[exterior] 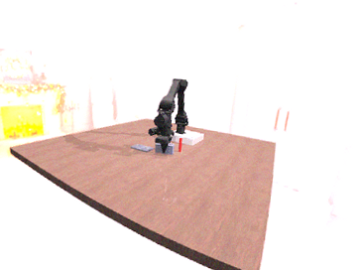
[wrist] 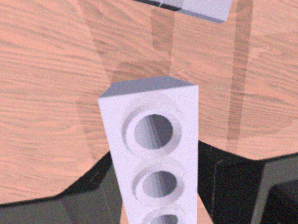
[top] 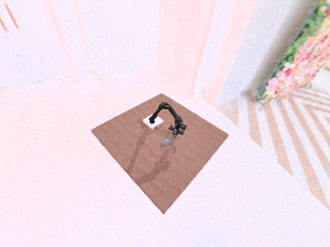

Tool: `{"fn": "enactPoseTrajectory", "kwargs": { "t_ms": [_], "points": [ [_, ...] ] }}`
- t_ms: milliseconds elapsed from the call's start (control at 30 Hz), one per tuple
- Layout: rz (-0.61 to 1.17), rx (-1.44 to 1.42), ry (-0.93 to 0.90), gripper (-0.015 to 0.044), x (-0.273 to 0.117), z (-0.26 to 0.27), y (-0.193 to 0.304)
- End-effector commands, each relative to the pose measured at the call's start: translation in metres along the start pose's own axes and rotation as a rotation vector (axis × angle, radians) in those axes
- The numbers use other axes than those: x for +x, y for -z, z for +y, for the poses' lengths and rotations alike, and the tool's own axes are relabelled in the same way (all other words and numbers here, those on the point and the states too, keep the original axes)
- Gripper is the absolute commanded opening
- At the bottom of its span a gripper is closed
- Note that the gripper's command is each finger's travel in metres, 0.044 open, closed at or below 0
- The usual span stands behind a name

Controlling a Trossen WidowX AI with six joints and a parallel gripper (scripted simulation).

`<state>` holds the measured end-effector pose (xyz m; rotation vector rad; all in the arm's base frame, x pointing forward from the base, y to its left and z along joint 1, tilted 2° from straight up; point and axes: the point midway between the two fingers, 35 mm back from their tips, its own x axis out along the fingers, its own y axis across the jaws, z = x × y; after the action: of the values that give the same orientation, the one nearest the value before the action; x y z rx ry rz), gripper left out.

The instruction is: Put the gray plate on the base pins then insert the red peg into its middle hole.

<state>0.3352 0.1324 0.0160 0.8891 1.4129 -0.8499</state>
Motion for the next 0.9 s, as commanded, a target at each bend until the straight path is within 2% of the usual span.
{"fn": "enactPoseTrajectory", "kwargs": {
  "t_ms": [0, 867],
  "points": [
    [-0.006, 0.002, -0.012, 0.0000, -0.017, 0.003, -0.001],
    [-0.006, 0.002, -0.011, 0.0000, -0.099, -0.006, 0.002]
  ]
}}
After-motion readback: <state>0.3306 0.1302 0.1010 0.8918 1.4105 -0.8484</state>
